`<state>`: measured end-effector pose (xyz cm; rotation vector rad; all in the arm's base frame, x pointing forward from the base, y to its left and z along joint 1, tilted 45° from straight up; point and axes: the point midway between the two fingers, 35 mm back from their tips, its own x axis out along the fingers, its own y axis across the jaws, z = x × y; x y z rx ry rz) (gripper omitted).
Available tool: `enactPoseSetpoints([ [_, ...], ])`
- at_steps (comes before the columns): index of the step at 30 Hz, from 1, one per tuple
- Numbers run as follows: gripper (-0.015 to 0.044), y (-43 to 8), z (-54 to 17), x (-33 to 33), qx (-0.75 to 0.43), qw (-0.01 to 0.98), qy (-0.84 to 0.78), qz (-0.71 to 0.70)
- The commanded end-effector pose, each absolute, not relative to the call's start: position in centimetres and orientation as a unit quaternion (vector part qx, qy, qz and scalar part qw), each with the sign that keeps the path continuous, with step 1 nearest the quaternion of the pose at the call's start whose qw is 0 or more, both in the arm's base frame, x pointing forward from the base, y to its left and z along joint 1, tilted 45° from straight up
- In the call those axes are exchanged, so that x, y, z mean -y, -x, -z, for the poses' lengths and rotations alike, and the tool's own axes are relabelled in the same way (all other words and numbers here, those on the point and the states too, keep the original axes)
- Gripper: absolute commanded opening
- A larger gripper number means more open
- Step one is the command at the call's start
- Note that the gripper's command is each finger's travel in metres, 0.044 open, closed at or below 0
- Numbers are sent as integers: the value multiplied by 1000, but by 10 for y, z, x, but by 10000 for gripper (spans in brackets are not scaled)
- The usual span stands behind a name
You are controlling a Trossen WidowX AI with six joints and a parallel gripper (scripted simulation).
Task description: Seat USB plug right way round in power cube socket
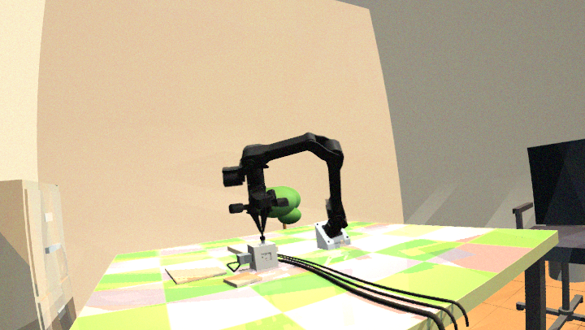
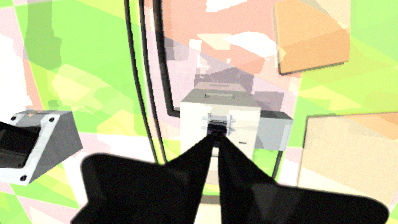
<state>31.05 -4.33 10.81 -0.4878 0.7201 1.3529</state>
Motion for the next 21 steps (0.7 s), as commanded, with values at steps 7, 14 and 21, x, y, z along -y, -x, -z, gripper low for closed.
enactPoseSetpoints([
  [7, 0, -312, -114, 50, -322, 694, 223, -605],
  [14, 0, -311, -117, 53, -322, 694, 223, -605],
  [21, 0, -311, -121, 56, -322, 694, 223, -605],
])
